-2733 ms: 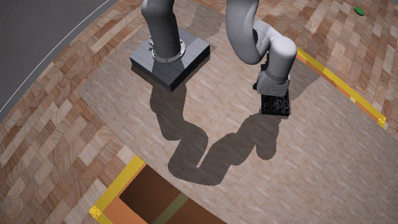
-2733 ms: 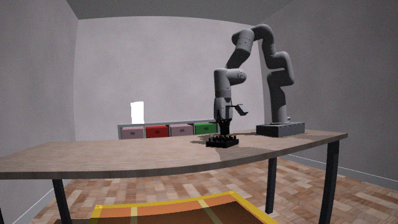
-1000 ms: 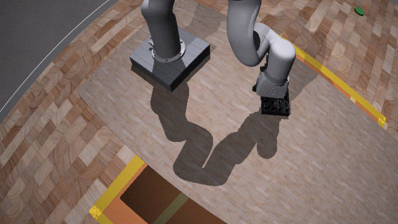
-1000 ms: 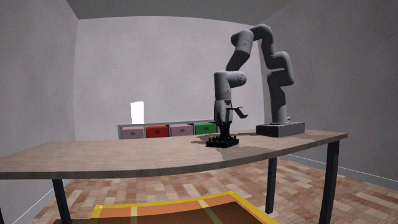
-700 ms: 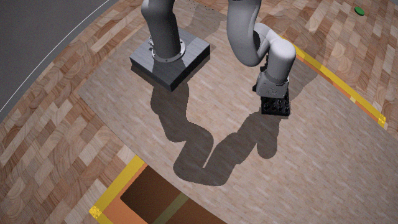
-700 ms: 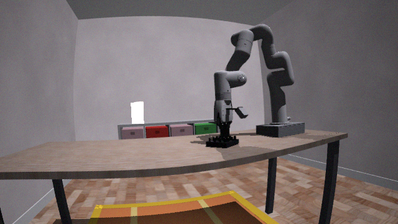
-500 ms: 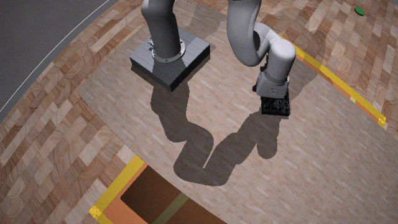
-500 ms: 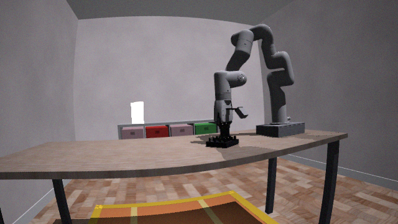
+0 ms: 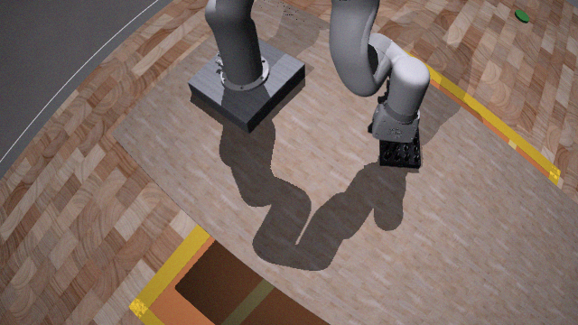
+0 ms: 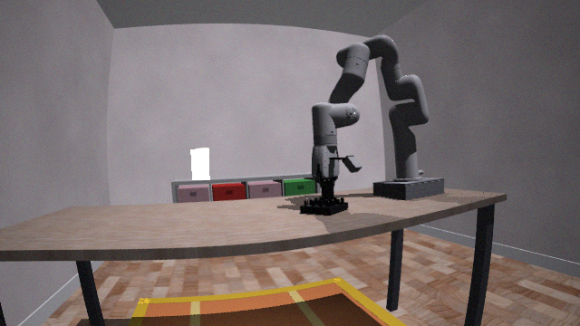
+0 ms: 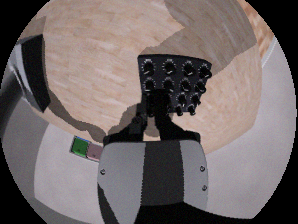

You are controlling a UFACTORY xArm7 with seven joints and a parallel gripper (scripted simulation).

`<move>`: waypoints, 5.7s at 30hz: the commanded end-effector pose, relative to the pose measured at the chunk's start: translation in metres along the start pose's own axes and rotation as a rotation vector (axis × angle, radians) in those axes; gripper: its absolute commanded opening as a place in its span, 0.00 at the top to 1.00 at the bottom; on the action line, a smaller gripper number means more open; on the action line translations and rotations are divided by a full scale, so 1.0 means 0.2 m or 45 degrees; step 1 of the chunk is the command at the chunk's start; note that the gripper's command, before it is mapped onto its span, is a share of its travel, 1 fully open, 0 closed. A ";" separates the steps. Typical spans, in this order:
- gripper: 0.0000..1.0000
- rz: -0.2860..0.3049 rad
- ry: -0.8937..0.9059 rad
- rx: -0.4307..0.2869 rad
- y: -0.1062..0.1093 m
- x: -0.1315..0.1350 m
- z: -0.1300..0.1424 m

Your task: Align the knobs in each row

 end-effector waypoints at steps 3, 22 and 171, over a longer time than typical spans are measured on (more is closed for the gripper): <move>0.92 0.004 0.000 0.000 0.01 0.01 0.00; 0.92 0.004 -0.001 0.000 0.01 0.01 0.00; 0.81 0.003 -2.000 0.003 0.00 0.01 0.00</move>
Point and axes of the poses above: the point where the finger pads meet when closed, its own y axis back along the fingers, its own x axis across the jaws, z = x × y, the point moved 7 cm from there along y, back along the fingers, and after that the axes turned 15 degrees about -y, right-handed, at the moved point
